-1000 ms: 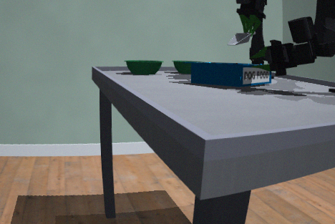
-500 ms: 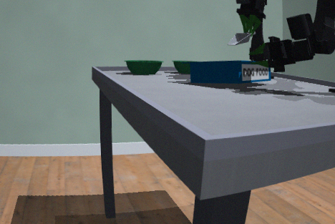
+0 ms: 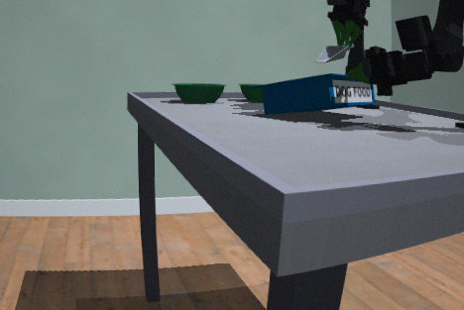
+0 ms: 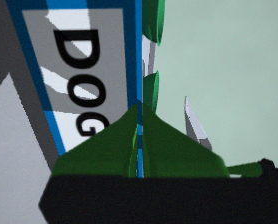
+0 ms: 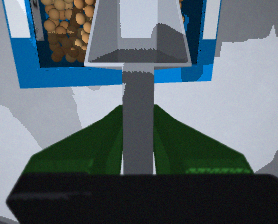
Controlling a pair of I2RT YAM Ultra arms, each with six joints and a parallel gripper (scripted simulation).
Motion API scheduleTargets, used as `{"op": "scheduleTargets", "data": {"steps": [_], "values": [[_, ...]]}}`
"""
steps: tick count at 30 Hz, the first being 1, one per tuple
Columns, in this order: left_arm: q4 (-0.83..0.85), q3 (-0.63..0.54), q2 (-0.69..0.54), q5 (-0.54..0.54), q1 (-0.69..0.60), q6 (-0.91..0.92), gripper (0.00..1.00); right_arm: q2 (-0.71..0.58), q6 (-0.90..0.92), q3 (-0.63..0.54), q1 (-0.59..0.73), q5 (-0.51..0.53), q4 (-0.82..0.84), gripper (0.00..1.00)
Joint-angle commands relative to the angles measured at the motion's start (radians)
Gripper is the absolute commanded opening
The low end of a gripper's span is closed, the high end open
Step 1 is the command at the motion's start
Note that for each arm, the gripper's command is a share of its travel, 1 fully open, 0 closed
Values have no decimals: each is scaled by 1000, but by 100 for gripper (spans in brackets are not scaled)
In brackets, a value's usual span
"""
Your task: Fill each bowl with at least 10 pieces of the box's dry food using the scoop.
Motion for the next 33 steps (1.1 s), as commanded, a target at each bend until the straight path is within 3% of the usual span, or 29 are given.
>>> {"op": "scheduleTargets", "data": {"steps": [1, 23, 25, 30, 33], "values": [[51, 41, -44, 11, 7, 17, 0, -36, 6, 14, -5, 16, 34, 0], [52, 45, -54, 10, 6, 17, 0, -36, 6, 14, -5, 16, 34, 0], [-54, 52, -64, -15, -18, 32, 0, -36, 6, 14, -5, 16, 34, 0], [-39, 52, -78, -11, -20, 35, 0, -36, 6, 14, -5, 16, 34, 0], [-151, 67, -107, -35, -31, 60, 0, -36, 6, 14, -5, 16, 34, 0]]}}
